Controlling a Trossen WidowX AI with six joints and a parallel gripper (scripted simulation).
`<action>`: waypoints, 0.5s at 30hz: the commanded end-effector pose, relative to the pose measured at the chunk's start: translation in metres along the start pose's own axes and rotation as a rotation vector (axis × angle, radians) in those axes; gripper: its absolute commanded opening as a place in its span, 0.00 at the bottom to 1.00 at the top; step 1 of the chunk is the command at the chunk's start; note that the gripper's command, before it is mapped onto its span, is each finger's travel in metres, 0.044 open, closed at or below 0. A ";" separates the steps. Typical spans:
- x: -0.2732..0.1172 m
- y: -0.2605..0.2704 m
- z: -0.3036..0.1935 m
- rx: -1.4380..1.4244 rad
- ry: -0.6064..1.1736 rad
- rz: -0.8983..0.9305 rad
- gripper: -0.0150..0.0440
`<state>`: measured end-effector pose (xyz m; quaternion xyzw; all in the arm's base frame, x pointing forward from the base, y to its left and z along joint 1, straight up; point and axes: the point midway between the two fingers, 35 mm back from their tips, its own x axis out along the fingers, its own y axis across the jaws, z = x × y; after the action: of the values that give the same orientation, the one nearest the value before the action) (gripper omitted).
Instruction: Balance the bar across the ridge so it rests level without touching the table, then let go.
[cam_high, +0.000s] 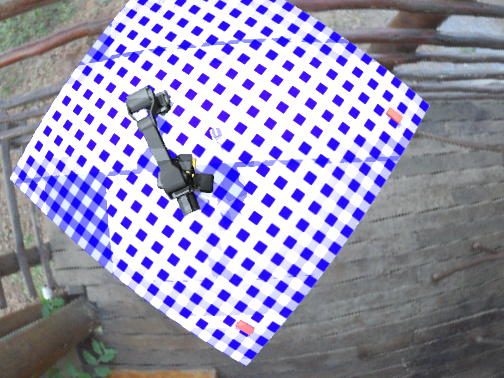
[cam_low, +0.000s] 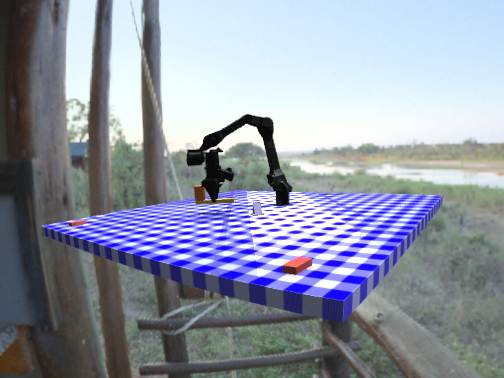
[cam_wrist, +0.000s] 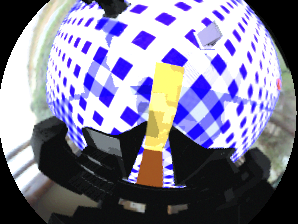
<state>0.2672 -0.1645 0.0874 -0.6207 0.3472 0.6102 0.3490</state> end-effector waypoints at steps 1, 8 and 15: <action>-0.011 0.000 -0.001 -0.003 0.009 -0.003 0.25; -0.030 0.000 0.000 -0.004 0.009 -0.002 0.25; -0.048 0.001 0.002 -0.005 0.010 -0.002 0.25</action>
<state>0.2652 -0.1633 0.1260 -0.6207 0.3472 0.6103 0.3490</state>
